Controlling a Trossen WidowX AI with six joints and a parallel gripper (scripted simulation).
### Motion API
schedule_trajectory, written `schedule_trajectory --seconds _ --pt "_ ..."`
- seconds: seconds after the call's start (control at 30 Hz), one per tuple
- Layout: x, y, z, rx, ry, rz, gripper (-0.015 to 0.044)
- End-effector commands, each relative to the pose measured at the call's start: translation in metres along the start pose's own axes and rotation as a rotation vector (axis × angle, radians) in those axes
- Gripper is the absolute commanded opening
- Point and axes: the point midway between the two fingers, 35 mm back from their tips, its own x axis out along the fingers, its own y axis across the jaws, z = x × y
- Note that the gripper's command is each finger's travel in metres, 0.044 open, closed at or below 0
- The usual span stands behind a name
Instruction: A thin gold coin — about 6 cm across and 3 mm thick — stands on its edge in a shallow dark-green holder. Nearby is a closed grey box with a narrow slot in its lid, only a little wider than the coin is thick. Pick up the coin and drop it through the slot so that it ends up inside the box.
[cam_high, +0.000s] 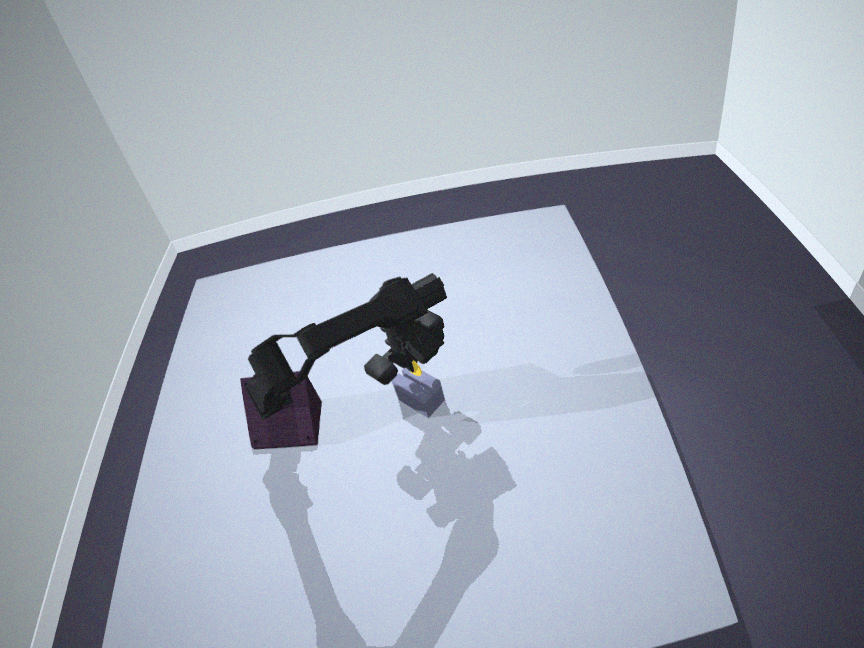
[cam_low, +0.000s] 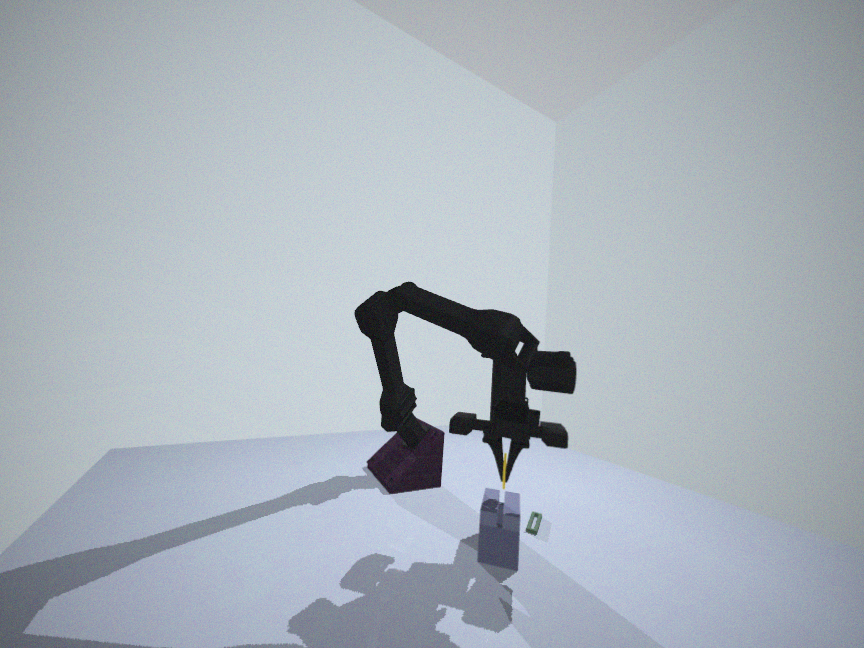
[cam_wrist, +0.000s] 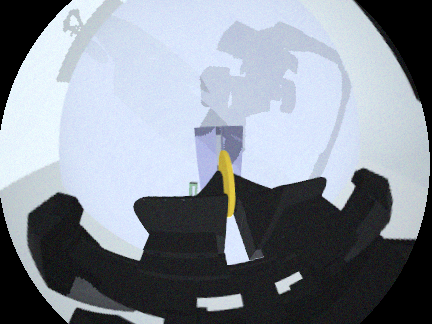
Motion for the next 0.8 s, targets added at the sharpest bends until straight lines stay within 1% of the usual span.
schedule_trajectory --seconds 0.0,0.77 --pt "-0.0003 0.0010 -0.0012 -0.001 -0.001 0.001 0.0000" --pt "0.0002 -0.0024 0.0020 -0.006 0.000 0.005 0.0000"
